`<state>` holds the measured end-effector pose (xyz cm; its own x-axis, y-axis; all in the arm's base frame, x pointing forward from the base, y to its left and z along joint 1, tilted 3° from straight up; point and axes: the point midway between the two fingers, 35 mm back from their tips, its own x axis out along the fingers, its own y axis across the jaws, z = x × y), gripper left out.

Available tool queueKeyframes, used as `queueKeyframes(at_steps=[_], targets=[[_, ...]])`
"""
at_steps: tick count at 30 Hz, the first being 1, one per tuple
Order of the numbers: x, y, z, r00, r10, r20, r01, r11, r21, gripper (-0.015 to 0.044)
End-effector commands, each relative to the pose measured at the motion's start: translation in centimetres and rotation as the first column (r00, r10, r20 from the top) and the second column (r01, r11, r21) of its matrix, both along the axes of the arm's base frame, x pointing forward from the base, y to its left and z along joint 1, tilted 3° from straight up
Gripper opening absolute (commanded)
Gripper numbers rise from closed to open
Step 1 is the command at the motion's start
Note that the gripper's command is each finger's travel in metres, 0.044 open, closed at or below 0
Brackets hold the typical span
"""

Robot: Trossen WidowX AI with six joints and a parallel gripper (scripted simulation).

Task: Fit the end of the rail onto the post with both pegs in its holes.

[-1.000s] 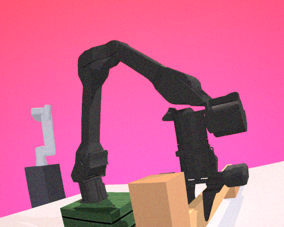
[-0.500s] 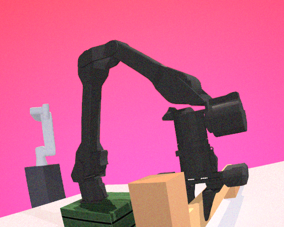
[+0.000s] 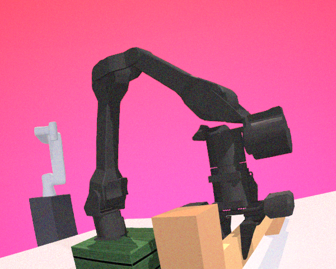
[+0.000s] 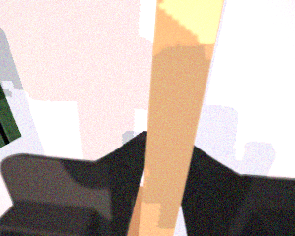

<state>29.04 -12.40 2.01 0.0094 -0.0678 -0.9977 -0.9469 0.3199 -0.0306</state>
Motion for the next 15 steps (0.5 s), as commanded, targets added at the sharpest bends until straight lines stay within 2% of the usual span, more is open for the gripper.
queueKeyframes(at_steps=[1,15], targets=[[0.28,0.12,0.38,1.000,-0.001,0.013,0.001,1.000,-0.001,0.0000],[0.26,0.11,0.17,1.000,-0.001,0.013,0.001,1.000,-0.001,0.0000]])
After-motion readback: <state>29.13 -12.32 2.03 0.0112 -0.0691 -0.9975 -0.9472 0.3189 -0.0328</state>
